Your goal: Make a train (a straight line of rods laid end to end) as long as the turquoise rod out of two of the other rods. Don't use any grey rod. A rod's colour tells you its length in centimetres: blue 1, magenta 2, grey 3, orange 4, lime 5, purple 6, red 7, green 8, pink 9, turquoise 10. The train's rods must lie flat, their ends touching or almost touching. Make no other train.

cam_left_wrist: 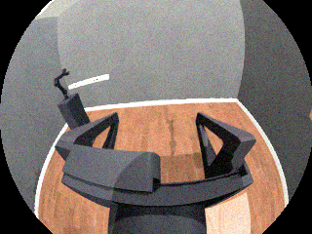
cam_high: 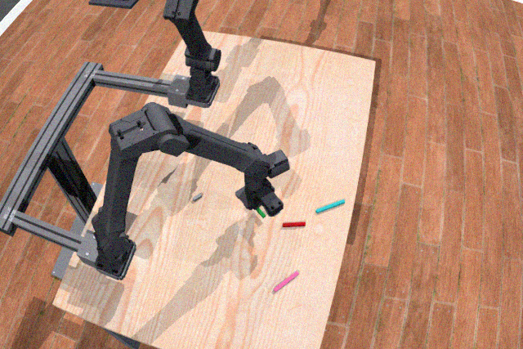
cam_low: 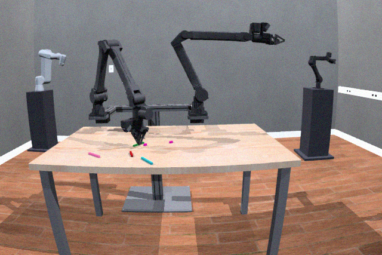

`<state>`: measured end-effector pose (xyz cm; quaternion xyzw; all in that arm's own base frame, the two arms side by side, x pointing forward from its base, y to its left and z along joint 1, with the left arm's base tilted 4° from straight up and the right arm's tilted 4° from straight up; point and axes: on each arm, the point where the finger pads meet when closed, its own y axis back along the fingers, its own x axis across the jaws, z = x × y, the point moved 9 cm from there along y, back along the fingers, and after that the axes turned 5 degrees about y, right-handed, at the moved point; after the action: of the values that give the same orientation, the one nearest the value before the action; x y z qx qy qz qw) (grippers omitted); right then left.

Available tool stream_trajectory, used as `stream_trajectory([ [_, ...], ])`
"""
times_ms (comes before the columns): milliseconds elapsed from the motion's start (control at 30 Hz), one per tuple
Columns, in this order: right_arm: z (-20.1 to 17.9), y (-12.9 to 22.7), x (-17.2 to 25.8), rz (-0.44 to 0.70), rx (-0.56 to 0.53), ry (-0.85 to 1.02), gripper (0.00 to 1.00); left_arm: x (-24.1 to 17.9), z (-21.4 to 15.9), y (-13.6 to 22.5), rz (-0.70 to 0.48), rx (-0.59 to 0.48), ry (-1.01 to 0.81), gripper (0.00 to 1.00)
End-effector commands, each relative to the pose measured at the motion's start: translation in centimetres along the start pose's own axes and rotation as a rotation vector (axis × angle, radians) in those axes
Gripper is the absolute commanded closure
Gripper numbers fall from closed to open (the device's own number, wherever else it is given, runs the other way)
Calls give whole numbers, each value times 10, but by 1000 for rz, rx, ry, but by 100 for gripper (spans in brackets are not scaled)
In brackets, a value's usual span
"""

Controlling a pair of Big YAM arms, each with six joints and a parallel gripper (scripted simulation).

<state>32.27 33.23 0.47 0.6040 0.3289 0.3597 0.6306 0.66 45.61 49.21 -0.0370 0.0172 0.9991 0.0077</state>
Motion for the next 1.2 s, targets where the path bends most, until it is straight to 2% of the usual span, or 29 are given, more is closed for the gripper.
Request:
stream_trajectory([
  [0,11,12,11,44,-13,-11,96,1,12,5,5,-42,13,0],
  [1167,14,13,11,47,-13,-16,96,1,12,5,5,-42,13,0],
])
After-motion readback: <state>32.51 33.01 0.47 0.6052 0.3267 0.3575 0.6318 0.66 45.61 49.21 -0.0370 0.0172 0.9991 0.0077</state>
